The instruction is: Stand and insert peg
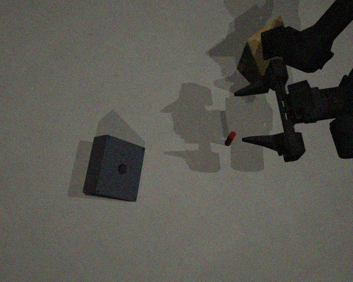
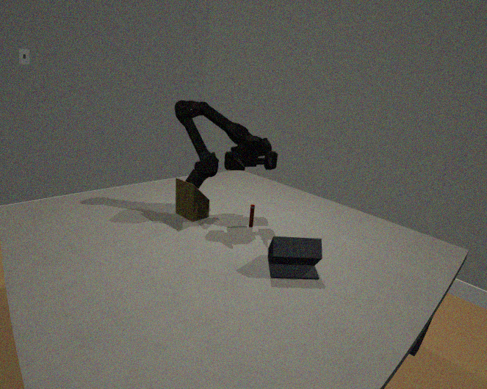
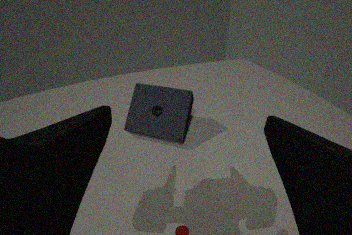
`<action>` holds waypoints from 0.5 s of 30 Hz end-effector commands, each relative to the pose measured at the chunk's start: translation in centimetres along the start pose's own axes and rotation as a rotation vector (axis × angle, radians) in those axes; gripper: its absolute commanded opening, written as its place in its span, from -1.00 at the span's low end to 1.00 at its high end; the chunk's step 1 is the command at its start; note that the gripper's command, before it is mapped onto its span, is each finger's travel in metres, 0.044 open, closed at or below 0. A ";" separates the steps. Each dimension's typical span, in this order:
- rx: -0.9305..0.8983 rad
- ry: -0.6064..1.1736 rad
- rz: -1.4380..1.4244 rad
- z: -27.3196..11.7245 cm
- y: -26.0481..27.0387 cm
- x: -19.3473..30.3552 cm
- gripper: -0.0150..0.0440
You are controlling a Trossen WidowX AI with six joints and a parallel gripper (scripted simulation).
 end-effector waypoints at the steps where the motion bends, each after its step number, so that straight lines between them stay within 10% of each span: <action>1: -0.020 -0.006 -0.012 -0.6 -0.2 -1.5 1.00; 15: 0.196 0.194 -0.264 1.1 -0.2 -0.4 1.00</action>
Point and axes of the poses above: the point midway between the two fingers, 35 mm back from their tips, its own z axis out along the fingers, its own y axis across the jaws, x = y × z, the point moved 7 cm from there along -z, back along the fingers, and after that the axes turned 14 degrees about z, right-handed, at the moved point
